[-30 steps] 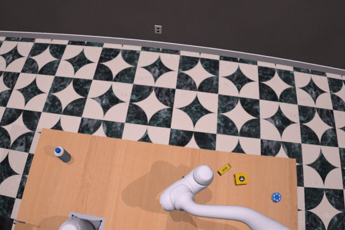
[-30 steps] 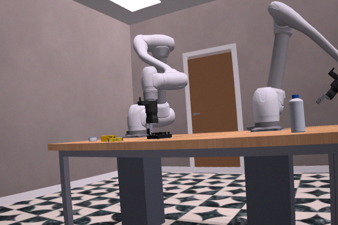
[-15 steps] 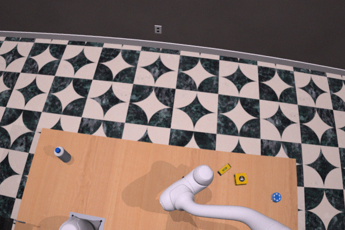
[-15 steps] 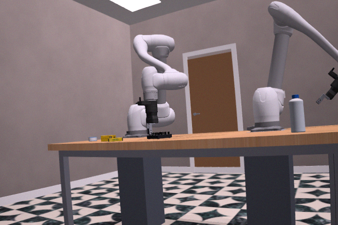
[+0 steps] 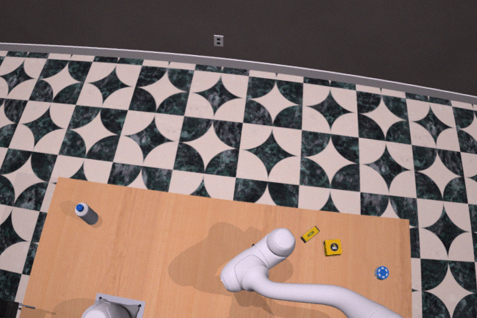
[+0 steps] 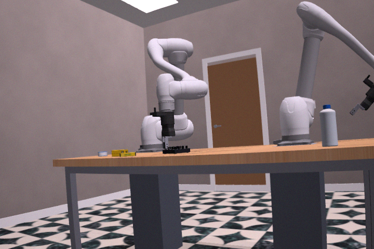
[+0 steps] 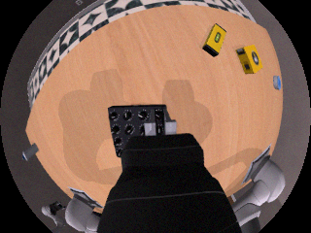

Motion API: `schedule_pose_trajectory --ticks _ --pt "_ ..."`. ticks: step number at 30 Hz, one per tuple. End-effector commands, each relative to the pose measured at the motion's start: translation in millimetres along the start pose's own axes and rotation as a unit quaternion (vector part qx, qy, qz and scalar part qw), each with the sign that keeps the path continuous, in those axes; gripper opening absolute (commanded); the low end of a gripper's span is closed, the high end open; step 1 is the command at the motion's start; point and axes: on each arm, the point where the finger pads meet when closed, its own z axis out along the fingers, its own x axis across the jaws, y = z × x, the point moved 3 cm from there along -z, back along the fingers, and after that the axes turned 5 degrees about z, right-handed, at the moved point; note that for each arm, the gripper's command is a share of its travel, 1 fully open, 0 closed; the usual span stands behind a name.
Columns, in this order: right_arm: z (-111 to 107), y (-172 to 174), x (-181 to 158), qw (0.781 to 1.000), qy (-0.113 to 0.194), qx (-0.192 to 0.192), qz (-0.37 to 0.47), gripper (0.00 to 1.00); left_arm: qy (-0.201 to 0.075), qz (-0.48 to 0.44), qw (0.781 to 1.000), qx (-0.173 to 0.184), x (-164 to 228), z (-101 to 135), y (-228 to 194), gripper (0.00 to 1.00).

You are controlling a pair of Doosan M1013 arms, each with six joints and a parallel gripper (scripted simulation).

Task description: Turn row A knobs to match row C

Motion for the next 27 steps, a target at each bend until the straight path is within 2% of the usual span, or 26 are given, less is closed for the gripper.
schedule_pose_trajectory --ticks 1,20,27 --pt "-0.9 -0.1 -0.5 1.000 -0.001 0.000 0.002 0.30 0.000 0.000 1.000 -0.001 0.1 -0.5 -0.1 1.00" --pt "-0.9 -0.1 -0.5 0.999 -0.001 0.000 0.046 0.30 0.000 0.000 1.000 -0.001 0.1 -0.5 -0.1 1.00" --pt "-0.9 -0.1 -0.5 0.996 -0.001 0.000 0.093 0.30 0.000 0.000 1.000 -0.001 0.1 -0.5 -0.1 1.00"
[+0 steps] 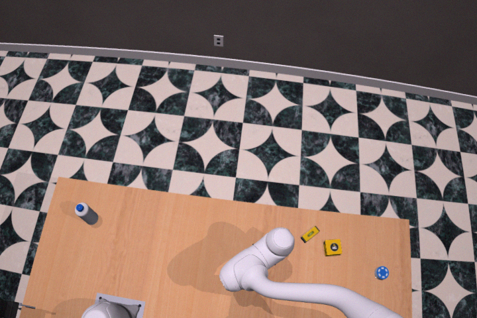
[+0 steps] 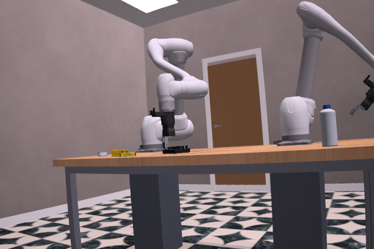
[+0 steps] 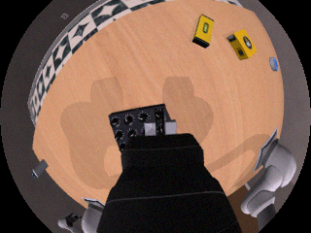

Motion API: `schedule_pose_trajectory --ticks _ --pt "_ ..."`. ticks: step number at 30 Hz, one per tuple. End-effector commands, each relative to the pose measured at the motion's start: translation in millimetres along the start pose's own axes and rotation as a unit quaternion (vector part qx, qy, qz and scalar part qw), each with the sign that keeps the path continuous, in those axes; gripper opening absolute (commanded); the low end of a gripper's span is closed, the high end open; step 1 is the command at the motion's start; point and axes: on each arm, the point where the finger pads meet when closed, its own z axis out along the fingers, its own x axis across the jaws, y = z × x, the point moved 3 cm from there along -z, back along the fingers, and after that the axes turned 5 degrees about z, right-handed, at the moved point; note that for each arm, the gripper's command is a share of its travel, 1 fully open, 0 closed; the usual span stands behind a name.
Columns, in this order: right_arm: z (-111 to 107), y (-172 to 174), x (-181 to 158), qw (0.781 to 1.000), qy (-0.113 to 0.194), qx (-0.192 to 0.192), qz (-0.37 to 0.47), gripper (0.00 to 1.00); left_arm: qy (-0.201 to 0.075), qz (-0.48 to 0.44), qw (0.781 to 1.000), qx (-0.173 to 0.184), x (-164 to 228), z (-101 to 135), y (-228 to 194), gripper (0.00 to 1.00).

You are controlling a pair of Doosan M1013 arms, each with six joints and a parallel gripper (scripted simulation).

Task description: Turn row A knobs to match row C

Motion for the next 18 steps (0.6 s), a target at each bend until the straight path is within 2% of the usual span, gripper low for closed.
schedule_pose_trajectory --ticks 1,10,18 --pt "-0.8 0.0 -0.5 1.000 -0.001 0.000 0.025 0.30 0.000 0.000 1.000 -0.001 0.1 -0.5 -0.1 1.00" --pt "-0.8 0.0 -0.5 0.996 -0.001 0.000 0.090 0.30 0.000 0.000 1.000 -0.001 0.1 -0.5 -0.1 1.00" --pt "-0.8 0.0 -0.5 0.984 -0.001 0.000 0.180 0.30 0.000 0.000 1.000 -0.001 0.1 -0.5 -0.1 1.00"
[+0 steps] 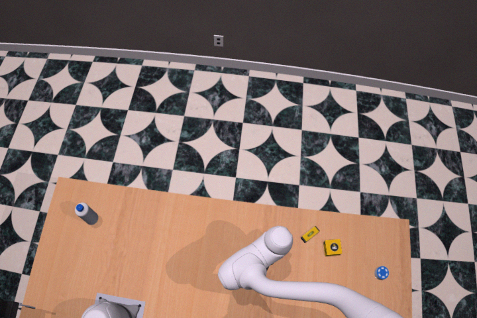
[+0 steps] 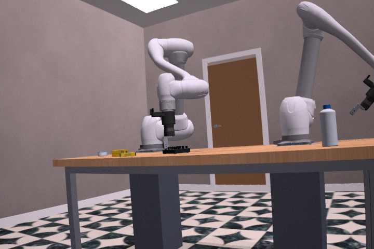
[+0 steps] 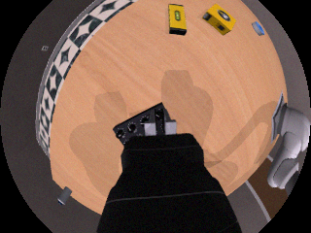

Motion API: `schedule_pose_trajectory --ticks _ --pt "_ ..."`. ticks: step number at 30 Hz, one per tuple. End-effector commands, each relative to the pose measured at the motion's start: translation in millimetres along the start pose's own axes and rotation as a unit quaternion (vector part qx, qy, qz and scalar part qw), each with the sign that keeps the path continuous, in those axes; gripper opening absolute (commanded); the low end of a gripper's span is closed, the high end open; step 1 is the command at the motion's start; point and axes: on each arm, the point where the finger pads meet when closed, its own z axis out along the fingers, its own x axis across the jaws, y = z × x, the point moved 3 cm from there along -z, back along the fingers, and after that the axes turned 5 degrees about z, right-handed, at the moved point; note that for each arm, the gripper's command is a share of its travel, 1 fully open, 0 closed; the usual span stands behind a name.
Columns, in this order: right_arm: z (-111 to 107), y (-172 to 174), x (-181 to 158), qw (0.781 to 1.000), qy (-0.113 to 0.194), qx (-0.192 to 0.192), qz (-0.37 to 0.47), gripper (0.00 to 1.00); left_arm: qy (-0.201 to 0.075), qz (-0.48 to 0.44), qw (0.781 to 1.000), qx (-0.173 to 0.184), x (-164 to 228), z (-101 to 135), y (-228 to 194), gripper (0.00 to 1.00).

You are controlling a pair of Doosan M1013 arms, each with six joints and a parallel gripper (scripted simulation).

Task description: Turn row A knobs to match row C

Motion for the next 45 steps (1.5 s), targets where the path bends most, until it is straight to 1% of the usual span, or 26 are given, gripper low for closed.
schedule_pose_trajectory --ticks 1,7,9,11,17,24,26,41,43,45 --pt "-0.8 0.1 -0.5 0.999 -0.001 0.001 0.044 0.30 0.000 0.000 1.000 -0.001 0.1 -0.5 -0.1 1.00" --pt "-0.8 0.1 -0.5 0.993 -0.001 0.001 0.121 0.30 0.000 0.000 1.000 -0.001 0.1 -0.5 -0.1 1.00" --pt "-0.8 0.1 -0.5 0.993 -0.001 0.001 0.121 0.30 0.000 0.000 1.000 -0.001 0.1 -0.5 -0.1 1.00" --pt "-0.8 0.1 -0.5 0.989 -0.001 0.001 0.147 0.30 0.000 0.000 1.000 -0.001 0.1 -0.5 -0.1 1.00" --pt "-0.8 0.1 -0.5 0.974 -0.001 0.001 0.227 0.30 0.000 0.000 1.000 -0.001 0.1 -0.5 -0.1 1.00" --pt "-0.8 0.1 -0.5 0.949 -0.001 0.001 0.316 0.30 0.000 0.000 1.000 -0.001 0.1 -0.5 -0.1 1.00" --pt "-0.8 0.1 -0.5 0.949 -0.001 0.001 0.316 0.30 0.000 0.000 1.000 -0.001 0.1 -0.5 -0.1 1.00" --pt "-0.9 0.1 -0.5 0.884 -0.001 0.001 0.468 0.30 0.000 0.000 1.000 -0.001 0.1 -0.5 -0.1 1.00" --pt "-0.9 0.1 -0.5 0.884 -0.001 0.001 0.468 0.30 0.000 0.000 1.000 -0.001 0.1 -0.5 -0.1 1.00" --pt "-0.9 0.1 -0.5 0.875 -0.001 0.001 0.483 0.30 0.000 0.000 1.000 -0.001 0.1 -0.5 -0.1 1.00"
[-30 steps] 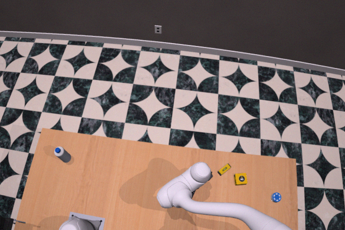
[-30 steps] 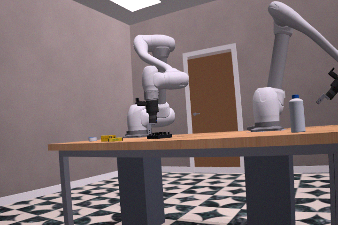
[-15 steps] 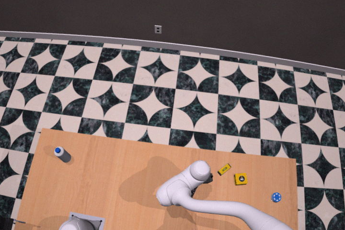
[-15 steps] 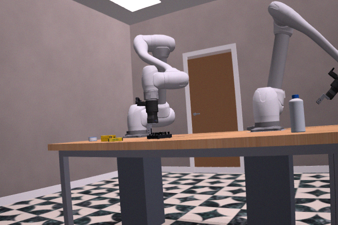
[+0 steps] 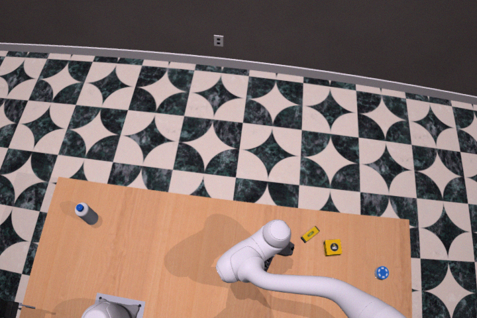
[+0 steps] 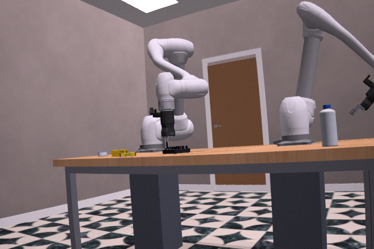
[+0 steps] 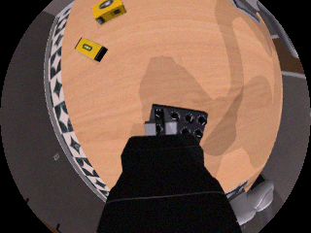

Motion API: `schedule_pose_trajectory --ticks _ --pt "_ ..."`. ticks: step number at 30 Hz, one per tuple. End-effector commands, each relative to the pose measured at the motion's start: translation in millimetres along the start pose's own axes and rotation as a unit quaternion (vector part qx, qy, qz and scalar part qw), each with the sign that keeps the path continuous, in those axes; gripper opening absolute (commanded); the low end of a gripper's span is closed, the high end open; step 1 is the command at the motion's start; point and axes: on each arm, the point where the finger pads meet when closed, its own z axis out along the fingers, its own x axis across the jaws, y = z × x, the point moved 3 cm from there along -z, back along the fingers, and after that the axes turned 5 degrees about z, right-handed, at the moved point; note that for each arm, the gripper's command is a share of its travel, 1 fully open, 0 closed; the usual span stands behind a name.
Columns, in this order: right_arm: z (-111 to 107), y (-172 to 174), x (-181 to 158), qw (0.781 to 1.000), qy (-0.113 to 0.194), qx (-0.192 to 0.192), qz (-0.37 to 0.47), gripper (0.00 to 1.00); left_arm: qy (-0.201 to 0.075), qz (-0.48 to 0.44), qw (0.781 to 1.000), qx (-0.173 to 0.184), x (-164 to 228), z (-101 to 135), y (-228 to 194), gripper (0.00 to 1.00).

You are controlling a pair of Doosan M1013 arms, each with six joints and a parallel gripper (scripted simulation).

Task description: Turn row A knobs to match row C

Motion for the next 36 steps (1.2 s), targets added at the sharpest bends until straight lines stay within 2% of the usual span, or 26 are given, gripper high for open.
schedule_pose_trajectory --ticks 1,13,36 --pt "-0.9 0.4 -0.2 1.000 -0.001 0.000 0.023 0.30 0.000 0.000 1.000 -0.001 0.1 -0.5 -0.1 1.00" --pt "-0.9 0.4 -0.2 0.996 -0.001 0.000 0.091 0.30 0.000 0.000 1.000 -0.001 0.1 -0.5 -0.1 1.00" --pt "-0.9 0.4 -0.2 0.994 -0.001 0.000 0.113 0.30 0.000 0.000 1.000 -0.001 0.1 -0.5 -0.1 1.00"
